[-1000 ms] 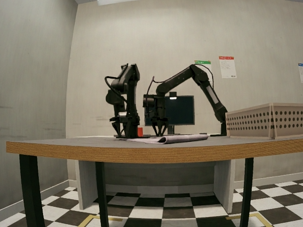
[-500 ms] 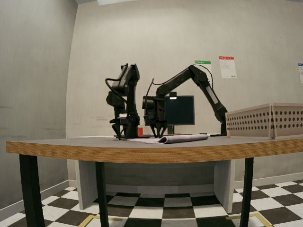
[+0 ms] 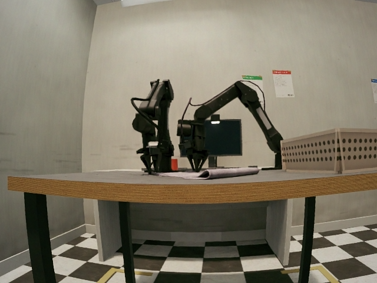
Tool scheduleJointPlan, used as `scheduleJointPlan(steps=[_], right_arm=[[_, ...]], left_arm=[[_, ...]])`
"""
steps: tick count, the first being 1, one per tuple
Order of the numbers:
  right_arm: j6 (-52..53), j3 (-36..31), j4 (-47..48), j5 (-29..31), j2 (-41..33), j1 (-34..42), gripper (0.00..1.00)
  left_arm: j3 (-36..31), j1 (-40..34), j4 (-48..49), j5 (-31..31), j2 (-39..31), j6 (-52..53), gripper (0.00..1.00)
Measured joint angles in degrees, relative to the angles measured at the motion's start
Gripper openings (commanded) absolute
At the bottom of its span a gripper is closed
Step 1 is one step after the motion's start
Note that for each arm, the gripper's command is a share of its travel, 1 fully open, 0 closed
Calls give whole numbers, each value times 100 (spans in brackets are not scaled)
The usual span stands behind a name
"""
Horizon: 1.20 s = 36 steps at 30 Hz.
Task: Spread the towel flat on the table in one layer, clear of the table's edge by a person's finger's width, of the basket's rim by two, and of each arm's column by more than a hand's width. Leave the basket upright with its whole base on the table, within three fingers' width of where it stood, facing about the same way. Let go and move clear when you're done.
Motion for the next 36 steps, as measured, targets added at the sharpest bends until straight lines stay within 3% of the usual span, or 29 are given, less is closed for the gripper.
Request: scheduleJointPlan(steps=[1,5,6,8,9,23,36], right_arm=[[0,0,-2,-4,0,9,15],[17,-59,26,-42,-57,42,15],[17,-63,31,-42,-57,42,5],[35,-103,33,-81,-107,66,5],[39,-122,42,-79,-120,79,0],[15,-190,94,-129,-186,57,0],[-173,-42,-404,66,-553,-155,0]], left_arm=[[0,13,2,2,0,2,11],[-11,57,11,9,-7,28,11],[-11,55,11,9,-7,33,2],[-42,59,55,24,-37,50,2],[-55,61,79,24,-33,57,1],[-57,59,90,37,-44,59,0],[457,57,-391,136,-173,33,0]])
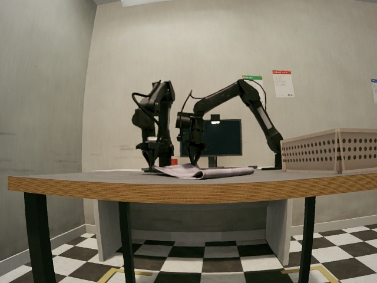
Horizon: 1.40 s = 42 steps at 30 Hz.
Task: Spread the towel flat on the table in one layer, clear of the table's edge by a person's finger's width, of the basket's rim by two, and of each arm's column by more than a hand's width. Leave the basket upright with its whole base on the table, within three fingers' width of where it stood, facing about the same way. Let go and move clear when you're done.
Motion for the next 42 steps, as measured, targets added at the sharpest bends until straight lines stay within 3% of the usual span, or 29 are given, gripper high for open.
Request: scheduleJointPlan(steps=[25,42], right_arm=[[146,144,-302,24,-170,116,0],[1019,1440,-1123,35,-267,658,0]], left_arm=[[28,87,-149,31,26,120,0],[-37,702,-568,90,-992,872,0]])
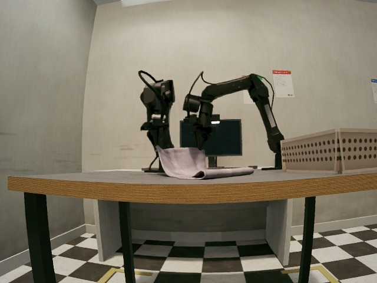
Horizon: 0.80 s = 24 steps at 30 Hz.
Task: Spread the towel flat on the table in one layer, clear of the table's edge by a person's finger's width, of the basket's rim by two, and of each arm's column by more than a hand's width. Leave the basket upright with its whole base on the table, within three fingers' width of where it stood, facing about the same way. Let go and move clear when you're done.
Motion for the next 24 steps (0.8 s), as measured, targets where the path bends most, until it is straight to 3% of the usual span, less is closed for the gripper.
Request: scheduleJointPlan(steps=[17,24], right_arm=[[1178,2625,-1239,103,575,708,0],[1652,4317,-1928,181,1191,1019,0]], left_arm=[[1049,1091,-1165,155,-824,1080,0],[2149,1716,-1902,260,-826,1497,0]])
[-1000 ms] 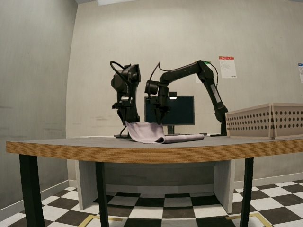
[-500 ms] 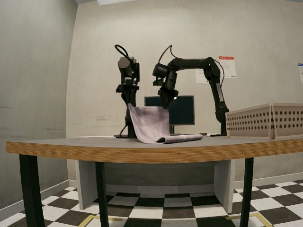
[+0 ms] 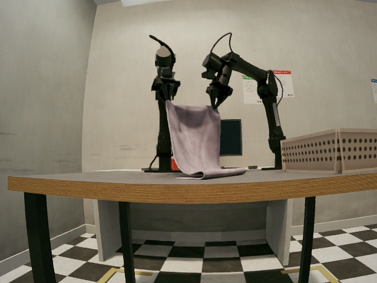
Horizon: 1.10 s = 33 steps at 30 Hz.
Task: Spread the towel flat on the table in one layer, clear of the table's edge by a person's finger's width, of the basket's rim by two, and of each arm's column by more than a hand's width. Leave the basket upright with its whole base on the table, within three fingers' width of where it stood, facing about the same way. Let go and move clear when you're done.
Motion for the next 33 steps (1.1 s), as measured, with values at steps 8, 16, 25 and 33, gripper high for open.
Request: scheduleJointPlan(steps=[8,16,25,33], right_arm=[[431,1908,-680,57,688,256,0],[796,3154,-778,59,1064,476,0],[1134,3578,-92,66,1010,669,0],[1357,3123,1091,146,684,841,0]], left_arm=[[1335,581,-673,90,83,345,0],[1871,1200,-680,181,-52,562,0],[1950,1738,9,310,-520,656,0],[1364,2168,992,337,-911,599,0]])
